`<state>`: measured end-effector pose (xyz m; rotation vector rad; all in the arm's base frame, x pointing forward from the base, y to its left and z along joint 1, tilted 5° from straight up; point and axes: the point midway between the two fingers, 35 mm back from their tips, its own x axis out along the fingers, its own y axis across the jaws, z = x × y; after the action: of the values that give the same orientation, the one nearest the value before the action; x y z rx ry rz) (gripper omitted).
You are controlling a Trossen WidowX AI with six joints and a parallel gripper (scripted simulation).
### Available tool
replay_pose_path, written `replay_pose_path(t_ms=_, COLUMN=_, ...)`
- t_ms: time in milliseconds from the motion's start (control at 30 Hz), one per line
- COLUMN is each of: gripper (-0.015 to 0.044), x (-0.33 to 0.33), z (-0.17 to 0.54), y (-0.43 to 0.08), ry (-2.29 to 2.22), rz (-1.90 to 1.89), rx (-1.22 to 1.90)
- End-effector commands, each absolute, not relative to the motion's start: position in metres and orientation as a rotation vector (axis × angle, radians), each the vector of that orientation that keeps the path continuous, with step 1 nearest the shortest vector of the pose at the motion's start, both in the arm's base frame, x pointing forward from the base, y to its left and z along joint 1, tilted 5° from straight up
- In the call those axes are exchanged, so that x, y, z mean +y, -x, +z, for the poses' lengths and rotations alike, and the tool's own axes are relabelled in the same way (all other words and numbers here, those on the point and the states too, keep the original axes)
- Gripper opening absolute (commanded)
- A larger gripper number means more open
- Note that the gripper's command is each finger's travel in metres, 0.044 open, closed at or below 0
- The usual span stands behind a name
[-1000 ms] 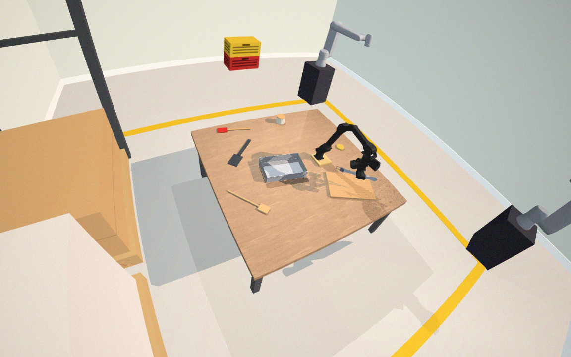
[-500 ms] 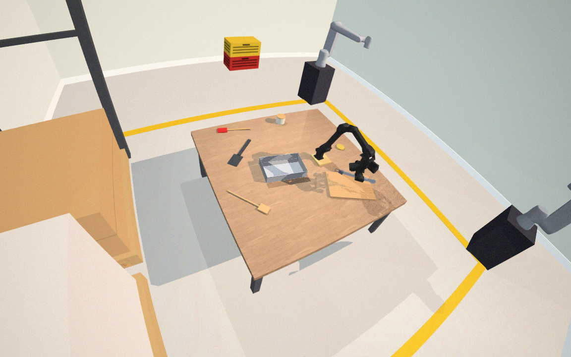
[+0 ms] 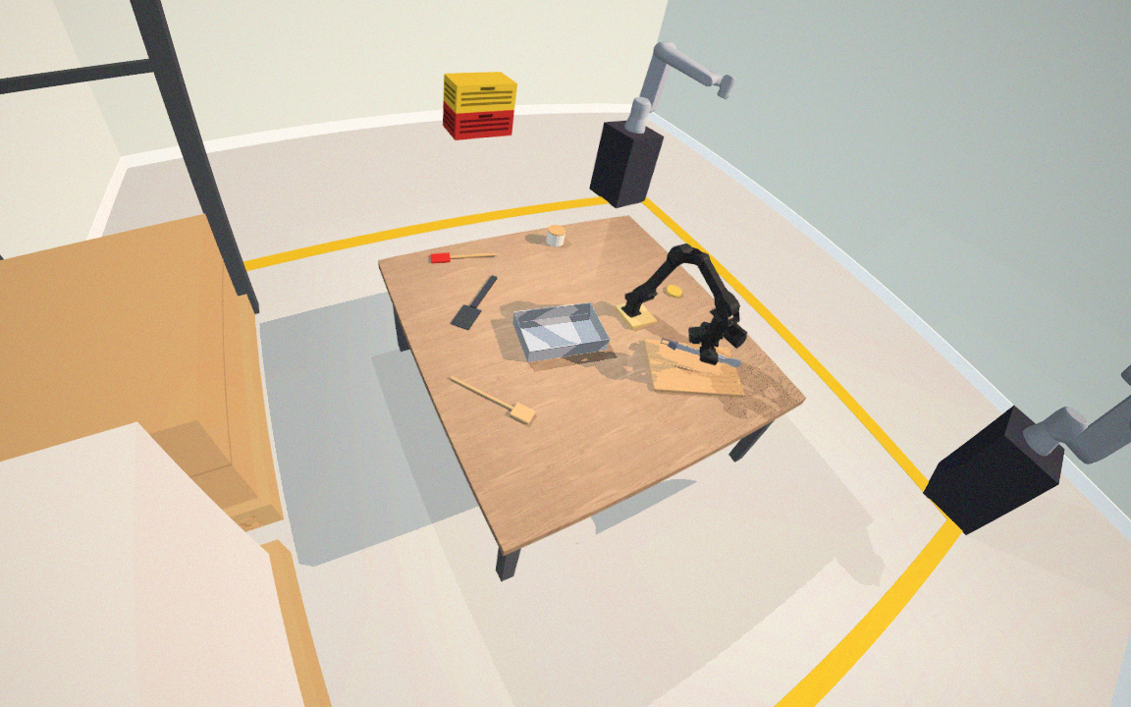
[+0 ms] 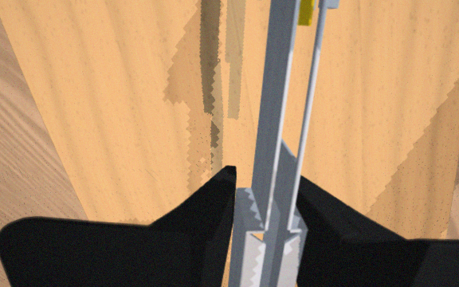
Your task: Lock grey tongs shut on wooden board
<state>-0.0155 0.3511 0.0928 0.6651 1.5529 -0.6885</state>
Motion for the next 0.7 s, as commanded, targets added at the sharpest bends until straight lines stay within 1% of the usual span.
replay_pose_path(t_ms=0, gripper=-0.015, x=0.35, z=0.086, y=0.015, ry=-0.67, rz=-0.688, rx=1.548)
replay_pose_path(t_ms=433, gripper=-0.015, x=0.348, z=0.072, y=0.016, ry=-0.669, rz=-0.688, rx=1.548)
replay_pose_path(t_ms=667, gripper=0.0034, x=0.348, z=0.073, y=0.017, ry=-0.663, rz=-0.69, rx=1.552)
